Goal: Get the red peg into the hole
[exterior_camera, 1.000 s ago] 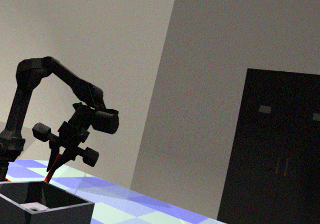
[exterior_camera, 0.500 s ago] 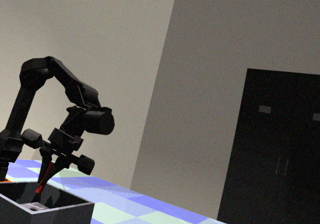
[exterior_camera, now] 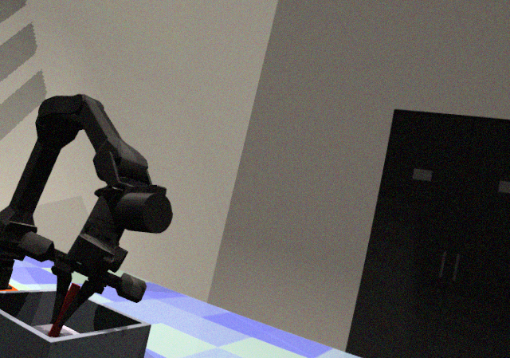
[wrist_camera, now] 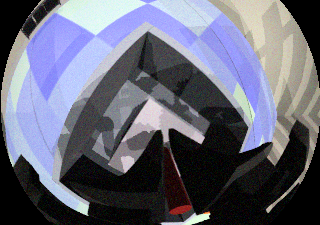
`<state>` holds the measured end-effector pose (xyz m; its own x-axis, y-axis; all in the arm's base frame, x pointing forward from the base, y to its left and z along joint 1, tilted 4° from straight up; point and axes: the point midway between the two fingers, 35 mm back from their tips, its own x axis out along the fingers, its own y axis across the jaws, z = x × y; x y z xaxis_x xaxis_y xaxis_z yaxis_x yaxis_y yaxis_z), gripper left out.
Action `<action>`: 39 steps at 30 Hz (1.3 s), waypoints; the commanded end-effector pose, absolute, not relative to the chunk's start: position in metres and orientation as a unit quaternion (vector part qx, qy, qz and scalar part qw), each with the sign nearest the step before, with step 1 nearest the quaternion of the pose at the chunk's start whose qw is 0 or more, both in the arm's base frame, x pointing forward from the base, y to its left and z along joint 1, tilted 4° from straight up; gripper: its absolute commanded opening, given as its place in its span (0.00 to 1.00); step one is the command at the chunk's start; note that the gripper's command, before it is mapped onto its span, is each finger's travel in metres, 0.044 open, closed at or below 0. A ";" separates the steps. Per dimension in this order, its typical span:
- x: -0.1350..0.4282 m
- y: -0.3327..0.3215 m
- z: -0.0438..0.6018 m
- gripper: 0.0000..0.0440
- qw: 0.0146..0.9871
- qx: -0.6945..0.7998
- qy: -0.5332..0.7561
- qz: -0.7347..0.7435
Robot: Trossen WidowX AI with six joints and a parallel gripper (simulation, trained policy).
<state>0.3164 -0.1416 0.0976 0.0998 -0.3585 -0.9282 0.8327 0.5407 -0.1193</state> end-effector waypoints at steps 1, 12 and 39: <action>0.318 -0.143 0.087 0.18 0.703 0.225 0.537 -0.410; 0.328 -0.144 0.087 0.38 0.708 0.210 0.565 -0.369; 0.397 -0.115 0.124 1.00 0.732 0.254 0.568 -0.277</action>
<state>0.3455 -0.1471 0.1072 0.0153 -0.1622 -0.9866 0.7490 0.6555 -0.0961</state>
